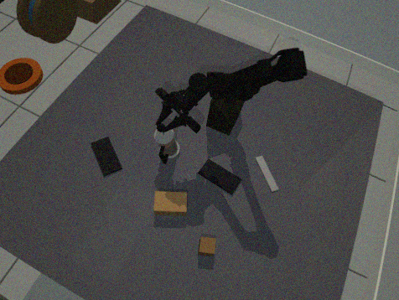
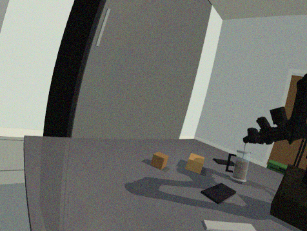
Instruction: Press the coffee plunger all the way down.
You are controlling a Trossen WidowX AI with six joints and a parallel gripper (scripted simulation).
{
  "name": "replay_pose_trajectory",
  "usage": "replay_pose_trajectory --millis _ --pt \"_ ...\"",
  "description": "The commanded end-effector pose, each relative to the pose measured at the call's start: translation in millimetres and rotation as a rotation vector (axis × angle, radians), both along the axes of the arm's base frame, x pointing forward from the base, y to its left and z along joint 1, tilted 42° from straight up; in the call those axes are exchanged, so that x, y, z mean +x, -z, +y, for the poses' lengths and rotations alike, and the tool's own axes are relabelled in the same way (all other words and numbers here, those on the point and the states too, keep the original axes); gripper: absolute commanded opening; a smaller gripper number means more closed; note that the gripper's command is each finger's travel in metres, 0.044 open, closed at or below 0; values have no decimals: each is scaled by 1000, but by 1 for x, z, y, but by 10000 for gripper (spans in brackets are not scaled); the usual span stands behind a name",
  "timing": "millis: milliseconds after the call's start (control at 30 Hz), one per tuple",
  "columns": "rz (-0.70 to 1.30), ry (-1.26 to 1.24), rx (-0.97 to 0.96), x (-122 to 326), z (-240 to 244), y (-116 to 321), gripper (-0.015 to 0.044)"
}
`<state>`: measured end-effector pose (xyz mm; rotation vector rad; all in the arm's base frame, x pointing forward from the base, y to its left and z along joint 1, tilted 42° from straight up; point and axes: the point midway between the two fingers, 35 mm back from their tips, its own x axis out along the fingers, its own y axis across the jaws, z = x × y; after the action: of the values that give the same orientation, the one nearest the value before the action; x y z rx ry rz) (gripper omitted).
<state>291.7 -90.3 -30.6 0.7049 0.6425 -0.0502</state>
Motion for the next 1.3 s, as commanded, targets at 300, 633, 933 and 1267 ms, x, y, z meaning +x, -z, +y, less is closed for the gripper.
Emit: replay_pose_trajectory --millis 300,633,933,1267 --pt "57 -14 49 -2 18 21 118" --pt "57 -15 48 1 16 21 118" --pt "56 -15 48 3 15 22 118" --pt "56 -15 48 4 14 23 118"
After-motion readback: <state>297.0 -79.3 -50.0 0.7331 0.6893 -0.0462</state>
